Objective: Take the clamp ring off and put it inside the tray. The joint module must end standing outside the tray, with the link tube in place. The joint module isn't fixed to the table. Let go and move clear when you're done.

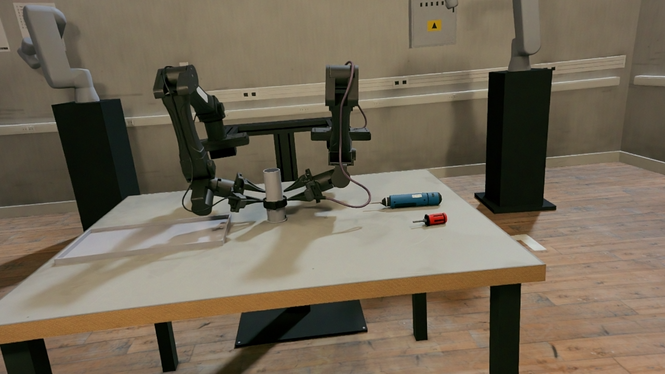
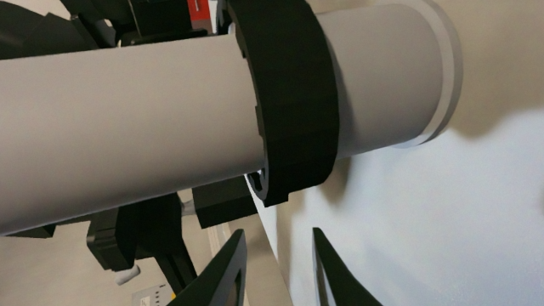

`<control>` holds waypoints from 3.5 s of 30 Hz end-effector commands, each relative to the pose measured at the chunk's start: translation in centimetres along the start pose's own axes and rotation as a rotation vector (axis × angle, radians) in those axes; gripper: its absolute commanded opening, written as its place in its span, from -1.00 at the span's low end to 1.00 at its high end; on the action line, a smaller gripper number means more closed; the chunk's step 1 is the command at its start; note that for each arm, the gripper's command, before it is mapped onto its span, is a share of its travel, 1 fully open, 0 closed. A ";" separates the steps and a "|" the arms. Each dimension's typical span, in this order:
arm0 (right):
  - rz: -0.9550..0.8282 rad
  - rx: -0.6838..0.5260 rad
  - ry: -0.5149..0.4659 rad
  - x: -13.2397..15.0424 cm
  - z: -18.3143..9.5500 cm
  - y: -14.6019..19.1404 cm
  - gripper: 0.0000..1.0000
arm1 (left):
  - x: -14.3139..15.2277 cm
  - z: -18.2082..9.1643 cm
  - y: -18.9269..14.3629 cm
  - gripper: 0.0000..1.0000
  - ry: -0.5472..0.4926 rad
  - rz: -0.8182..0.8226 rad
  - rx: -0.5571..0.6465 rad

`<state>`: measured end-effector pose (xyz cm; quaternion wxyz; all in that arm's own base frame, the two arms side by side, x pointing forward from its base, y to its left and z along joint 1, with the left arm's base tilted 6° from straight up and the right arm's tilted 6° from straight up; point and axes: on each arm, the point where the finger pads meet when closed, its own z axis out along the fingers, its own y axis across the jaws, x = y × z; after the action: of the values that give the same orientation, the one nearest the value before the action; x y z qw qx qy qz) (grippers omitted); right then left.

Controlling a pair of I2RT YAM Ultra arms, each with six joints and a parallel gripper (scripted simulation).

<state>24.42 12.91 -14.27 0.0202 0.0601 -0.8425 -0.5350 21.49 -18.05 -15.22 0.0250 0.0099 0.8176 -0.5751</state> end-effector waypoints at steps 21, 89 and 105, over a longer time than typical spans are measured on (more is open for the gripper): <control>0.001 -0.024 -0.009 0.3 1.5 0.4 -0.40 | 0.9 0.9 -0.4 -0.40 -0.007 -0.019 0.010; 0.006 -0.040 0.002 0.9 1.8 0.6 -0.40 | 1.8 1.1 -0.4 -0.40 0.016 -0.024 0.009; -0.015 -0.035 -0.012 0.1 1.3 1.0 -0.40 | 1.7 0.9 -0.3 -0.40 0.011 -0.029 0.009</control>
<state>24.55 14.00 -14.72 0.0124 0.0588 -0.8399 -0.5393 21.85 -19.05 -15.40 0.0342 0.0061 0.8156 -0.5775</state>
